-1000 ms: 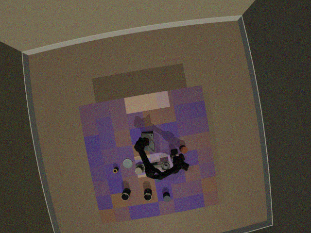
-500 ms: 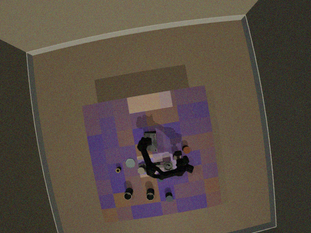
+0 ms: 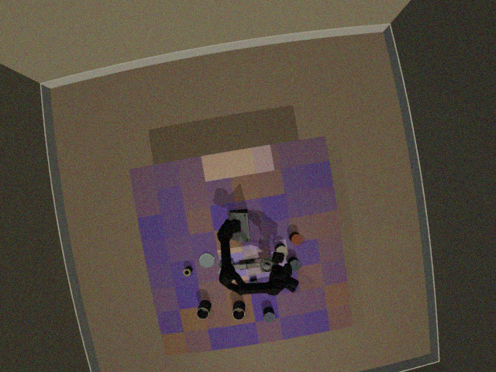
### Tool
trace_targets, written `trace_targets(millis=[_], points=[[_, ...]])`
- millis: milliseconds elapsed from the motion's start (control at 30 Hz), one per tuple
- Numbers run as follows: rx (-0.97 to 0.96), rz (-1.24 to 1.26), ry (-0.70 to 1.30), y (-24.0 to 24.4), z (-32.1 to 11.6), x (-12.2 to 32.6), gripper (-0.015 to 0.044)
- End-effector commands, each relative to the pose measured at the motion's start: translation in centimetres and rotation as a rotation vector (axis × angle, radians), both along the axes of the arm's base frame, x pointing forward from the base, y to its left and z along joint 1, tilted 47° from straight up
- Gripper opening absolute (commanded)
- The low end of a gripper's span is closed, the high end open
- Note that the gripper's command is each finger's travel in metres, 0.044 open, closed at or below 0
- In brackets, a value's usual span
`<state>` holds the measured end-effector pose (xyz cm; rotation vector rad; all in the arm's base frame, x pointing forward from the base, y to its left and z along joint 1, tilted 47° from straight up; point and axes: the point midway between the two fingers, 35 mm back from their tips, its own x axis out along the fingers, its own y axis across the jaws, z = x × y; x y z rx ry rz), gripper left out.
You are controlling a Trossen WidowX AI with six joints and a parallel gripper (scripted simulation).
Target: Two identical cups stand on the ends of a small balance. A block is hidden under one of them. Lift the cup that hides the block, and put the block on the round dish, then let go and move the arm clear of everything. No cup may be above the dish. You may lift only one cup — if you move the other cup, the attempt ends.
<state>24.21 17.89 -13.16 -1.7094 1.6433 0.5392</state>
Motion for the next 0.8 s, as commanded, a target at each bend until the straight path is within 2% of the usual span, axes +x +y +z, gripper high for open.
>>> trace_targets(millis=[0,200,767], points=[[-0.008,-0.095,-0.076,-1.5,2.8,1.5,0.026],[-0.008,-0.134,-0.109,-2.1,4.0,2.2,0.026],[-0.009,-0.134,-0.11,-4.2,1.9,2.5,0.026]])
